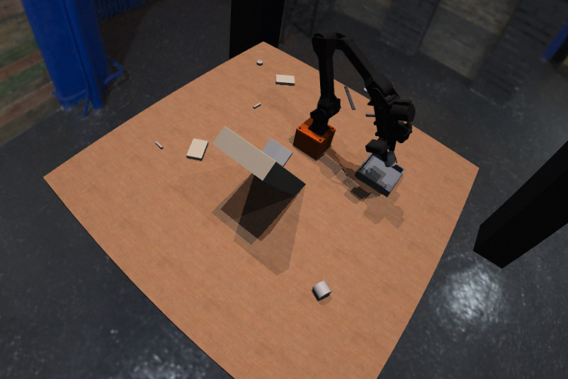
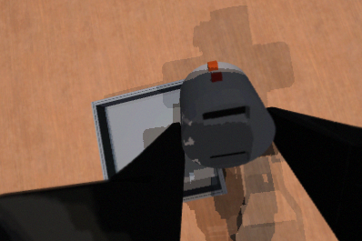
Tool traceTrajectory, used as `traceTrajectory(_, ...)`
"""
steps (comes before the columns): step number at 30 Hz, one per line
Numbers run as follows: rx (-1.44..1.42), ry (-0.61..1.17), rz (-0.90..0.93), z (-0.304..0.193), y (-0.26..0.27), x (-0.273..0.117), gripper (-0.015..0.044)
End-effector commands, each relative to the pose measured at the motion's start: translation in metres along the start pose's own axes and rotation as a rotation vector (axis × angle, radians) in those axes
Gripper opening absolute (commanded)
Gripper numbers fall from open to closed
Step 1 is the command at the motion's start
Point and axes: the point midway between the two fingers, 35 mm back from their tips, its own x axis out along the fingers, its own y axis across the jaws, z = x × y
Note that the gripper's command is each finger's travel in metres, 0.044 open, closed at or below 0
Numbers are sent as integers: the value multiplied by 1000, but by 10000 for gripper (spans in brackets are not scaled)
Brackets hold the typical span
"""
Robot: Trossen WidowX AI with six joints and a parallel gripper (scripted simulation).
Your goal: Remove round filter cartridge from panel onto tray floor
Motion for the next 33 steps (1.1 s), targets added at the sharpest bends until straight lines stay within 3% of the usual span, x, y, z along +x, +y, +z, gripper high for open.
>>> traceTrajectory(1,-77,-5,46,-10,24,15,0)
traceTrajectory(12,-221,-2,134,-42,67,39,0)
traceTrajectory(18,-223,-2,135,-43,68,42,0)
traceTrajectory(33,-223,-2,136,-74,69,97,0)
